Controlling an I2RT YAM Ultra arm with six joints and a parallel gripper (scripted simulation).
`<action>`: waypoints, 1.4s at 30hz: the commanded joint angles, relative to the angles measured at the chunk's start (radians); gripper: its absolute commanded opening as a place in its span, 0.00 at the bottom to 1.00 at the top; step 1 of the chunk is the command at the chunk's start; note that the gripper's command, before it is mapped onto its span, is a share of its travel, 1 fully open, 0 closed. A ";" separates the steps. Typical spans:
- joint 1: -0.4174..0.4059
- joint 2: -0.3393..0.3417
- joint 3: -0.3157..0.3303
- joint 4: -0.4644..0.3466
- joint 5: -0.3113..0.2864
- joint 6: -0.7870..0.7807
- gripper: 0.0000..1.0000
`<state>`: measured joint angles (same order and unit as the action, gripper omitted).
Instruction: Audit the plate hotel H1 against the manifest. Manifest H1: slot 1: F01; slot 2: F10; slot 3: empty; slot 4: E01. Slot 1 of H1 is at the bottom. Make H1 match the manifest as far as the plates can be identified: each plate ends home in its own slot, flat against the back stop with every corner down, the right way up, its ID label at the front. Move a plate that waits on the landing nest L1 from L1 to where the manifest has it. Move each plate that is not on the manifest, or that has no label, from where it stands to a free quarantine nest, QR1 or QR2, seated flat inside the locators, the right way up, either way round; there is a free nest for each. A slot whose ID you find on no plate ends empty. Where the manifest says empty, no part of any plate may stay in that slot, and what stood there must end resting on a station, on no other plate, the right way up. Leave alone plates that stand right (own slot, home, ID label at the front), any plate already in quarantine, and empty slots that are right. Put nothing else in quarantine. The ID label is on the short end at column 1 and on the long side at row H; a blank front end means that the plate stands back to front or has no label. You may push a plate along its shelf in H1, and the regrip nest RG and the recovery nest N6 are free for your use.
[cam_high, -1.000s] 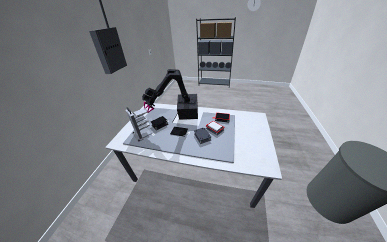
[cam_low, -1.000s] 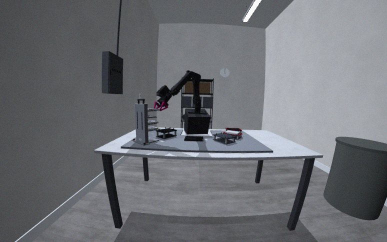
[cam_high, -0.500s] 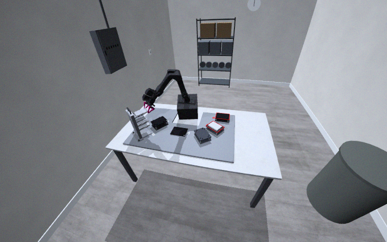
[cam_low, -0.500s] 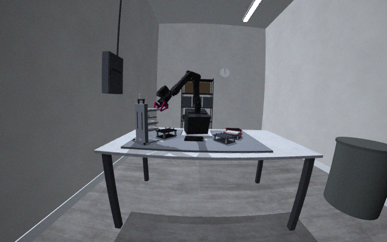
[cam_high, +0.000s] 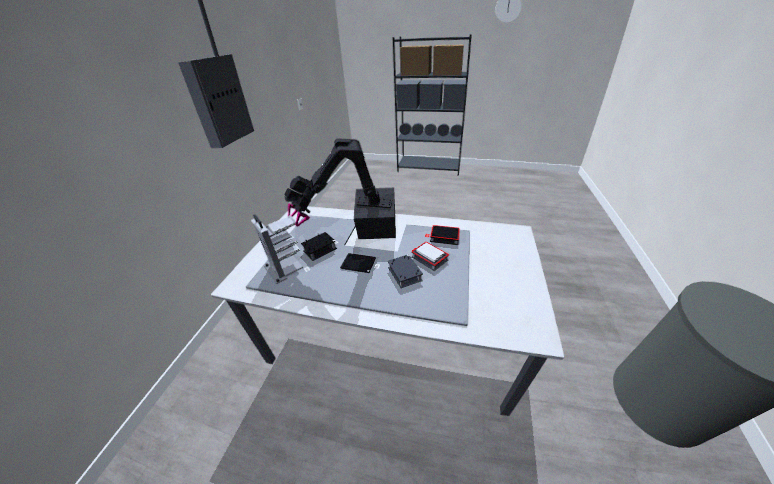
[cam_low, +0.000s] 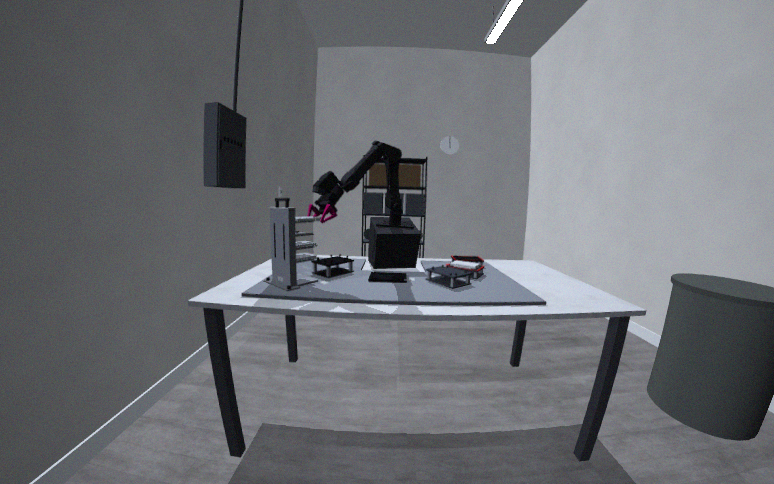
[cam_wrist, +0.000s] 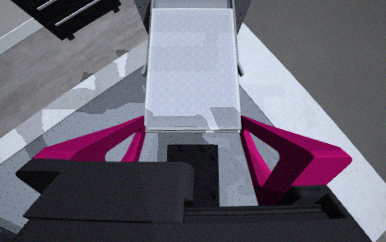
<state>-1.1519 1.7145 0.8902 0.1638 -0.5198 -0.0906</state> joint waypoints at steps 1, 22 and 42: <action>-0.002 -0.006 0.004 0.003 0.000 0.000 1.00; -0.002 -0.006 0.004 0.003 0.000 0.000 1.00; -0.054 -0.112 -0.090 -0.029 -0.040 -0.037 1.00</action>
<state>-1.1961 1.6234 0.8021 0.1310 -0.5507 -0.1226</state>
